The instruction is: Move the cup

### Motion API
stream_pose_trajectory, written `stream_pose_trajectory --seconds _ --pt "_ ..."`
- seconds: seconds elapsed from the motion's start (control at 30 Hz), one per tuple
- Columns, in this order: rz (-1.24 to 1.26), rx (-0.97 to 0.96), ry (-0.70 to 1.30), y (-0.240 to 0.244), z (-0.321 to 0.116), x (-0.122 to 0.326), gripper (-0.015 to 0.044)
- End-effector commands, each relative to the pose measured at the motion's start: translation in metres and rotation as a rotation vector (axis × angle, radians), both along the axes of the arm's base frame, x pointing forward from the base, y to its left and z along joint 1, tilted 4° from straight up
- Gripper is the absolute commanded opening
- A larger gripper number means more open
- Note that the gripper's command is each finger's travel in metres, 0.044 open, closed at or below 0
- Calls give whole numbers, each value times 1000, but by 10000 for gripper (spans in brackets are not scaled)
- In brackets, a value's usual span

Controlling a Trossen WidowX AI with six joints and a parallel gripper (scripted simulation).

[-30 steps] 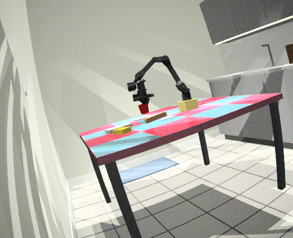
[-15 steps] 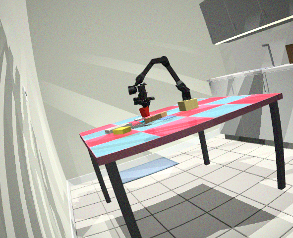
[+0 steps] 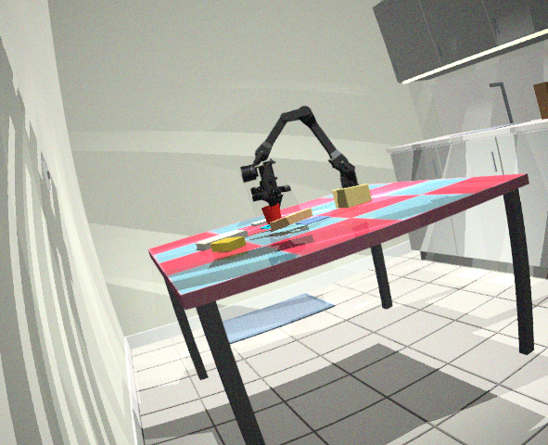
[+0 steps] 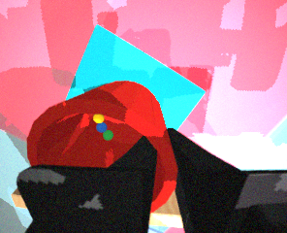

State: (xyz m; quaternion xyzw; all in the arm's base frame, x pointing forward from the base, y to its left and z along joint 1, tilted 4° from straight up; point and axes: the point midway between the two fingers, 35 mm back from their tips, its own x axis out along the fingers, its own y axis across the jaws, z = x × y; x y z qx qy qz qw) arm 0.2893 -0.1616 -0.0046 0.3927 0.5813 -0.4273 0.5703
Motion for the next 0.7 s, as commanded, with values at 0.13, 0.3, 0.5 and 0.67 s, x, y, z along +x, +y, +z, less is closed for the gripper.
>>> stream_pose_trajectory --seconds 0.13,0.3,0.5,0.67 --pt "0 0 0 0 0 0 0" --pt "0 0 0 0 0 0 0" --pt "0 0 0 0 0 0 105" --pt "0 0 0 0 0 0 128"
